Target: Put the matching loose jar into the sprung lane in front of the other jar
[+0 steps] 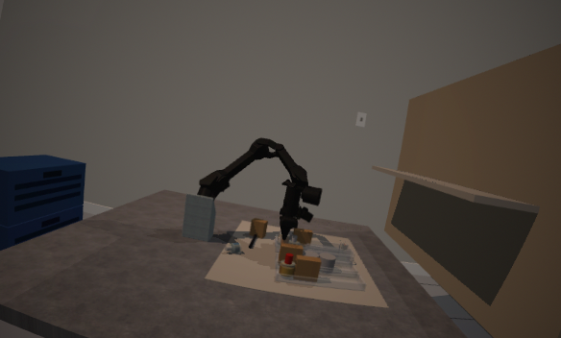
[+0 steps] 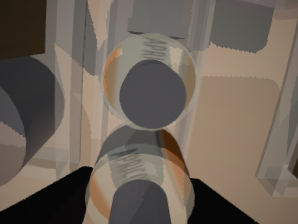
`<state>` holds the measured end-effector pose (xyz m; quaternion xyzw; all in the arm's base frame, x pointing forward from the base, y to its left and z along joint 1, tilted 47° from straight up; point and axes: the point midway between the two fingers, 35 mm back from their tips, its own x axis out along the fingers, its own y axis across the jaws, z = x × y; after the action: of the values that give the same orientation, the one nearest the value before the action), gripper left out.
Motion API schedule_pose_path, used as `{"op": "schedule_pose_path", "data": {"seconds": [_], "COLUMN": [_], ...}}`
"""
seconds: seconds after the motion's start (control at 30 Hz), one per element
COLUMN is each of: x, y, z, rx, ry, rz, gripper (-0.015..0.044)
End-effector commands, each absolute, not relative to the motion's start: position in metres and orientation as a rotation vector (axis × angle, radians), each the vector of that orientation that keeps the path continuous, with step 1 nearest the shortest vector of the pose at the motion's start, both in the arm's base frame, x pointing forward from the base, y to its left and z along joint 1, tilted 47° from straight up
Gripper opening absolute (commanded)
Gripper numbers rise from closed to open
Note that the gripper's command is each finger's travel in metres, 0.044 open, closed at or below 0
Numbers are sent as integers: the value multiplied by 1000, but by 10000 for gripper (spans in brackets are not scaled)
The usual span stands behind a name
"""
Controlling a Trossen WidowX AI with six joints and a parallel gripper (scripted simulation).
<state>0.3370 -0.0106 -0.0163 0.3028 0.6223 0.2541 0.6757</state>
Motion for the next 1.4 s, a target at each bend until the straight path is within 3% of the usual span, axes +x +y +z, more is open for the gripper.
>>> {"op": "schedule_pose_path", "data": {"seconds": [0.0, 1.37], "x": [346, 349], "y": [-12, -8], "z": [-12, -16], "rx": [676, 676], "ry": [1369, 1368], "rz": [577, 577], "gripper": [0, 0]}}
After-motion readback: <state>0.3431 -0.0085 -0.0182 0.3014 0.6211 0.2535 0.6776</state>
